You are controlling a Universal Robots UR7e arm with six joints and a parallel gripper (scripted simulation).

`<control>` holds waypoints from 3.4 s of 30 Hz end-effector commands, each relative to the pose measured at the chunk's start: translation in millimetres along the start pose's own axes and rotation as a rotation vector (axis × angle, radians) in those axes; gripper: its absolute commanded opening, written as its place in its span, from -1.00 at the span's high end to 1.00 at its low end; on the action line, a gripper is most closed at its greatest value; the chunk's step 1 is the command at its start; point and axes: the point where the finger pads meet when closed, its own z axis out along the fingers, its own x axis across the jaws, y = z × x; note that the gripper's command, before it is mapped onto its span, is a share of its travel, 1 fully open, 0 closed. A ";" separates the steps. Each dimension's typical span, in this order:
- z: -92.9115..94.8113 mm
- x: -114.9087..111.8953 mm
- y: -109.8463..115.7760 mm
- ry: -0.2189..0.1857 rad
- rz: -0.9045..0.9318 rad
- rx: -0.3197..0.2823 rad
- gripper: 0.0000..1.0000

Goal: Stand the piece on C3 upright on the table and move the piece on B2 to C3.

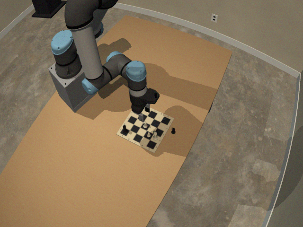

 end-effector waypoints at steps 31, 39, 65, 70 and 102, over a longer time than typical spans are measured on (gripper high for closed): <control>-38.9 0.4 0.1 0.000 0.001 0.001 -1.00; -66.6 1.3 -2.4 0.001 0.001 0.005 -1.00; -73.8 0.6 -0.7 0.000 0.001 0.002 -1.00; -73.8 0.6 -0.7 0.000 0.001 0.002 -1.00; -73.8 0.6 -0.7 0.000 0.001 0.002 -1.00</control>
